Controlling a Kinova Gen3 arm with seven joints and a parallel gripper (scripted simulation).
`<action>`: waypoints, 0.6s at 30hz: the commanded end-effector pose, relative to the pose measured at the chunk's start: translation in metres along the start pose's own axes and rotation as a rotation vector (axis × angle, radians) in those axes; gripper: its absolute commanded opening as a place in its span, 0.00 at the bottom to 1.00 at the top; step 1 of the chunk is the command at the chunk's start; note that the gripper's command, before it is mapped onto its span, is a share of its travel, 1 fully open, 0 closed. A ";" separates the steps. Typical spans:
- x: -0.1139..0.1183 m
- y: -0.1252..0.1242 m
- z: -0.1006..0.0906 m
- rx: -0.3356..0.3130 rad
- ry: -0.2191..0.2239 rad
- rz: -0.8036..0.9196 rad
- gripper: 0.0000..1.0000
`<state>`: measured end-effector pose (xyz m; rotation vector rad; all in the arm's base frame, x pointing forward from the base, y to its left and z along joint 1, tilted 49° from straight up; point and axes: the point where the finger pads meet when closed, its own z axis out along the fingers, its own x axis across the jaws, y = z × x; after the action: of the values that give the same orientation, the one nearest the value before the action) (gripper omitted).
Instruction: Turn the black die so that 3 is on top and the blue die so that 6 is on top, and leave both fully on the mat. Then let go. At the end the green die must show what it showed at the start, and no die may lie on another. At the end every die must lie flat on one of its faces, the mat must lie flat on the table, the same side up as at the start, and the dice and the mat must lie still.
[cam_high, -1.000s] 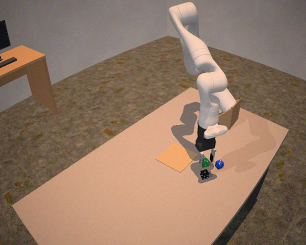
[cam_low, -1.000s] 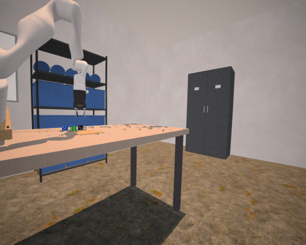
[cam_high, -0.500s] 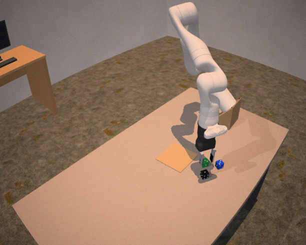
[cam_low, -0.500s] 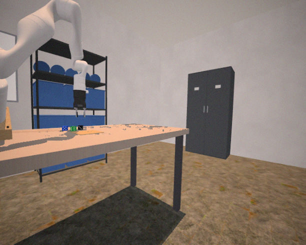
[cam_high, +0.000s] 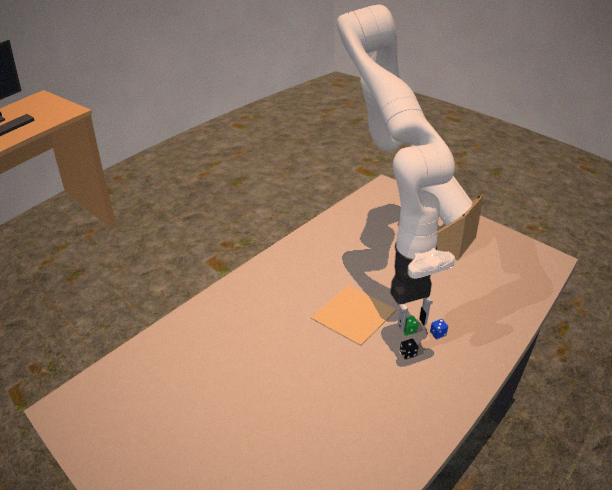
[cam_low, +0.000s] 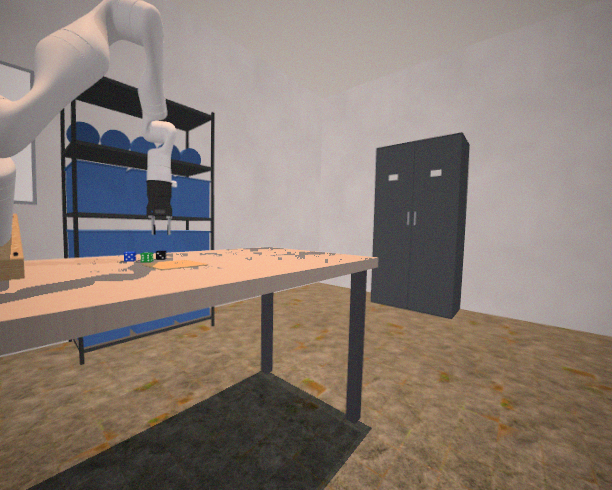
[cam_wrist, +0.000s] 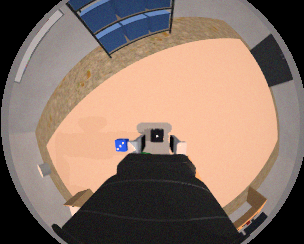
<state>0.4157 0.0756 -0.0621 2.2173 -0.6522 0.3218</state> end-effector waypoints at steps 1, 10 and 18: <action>0.000 0.000 0.001 0.001 0.000 0.000 0.87; 0.000 0.000 0.010 0.000 -0.001 -0.001 0.87; -0.001 0.000 0.019 0.000 -0.001 -0.001 0.87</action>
<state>0.4164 0.0643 -0.0732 2.2207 -0.6520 0.3230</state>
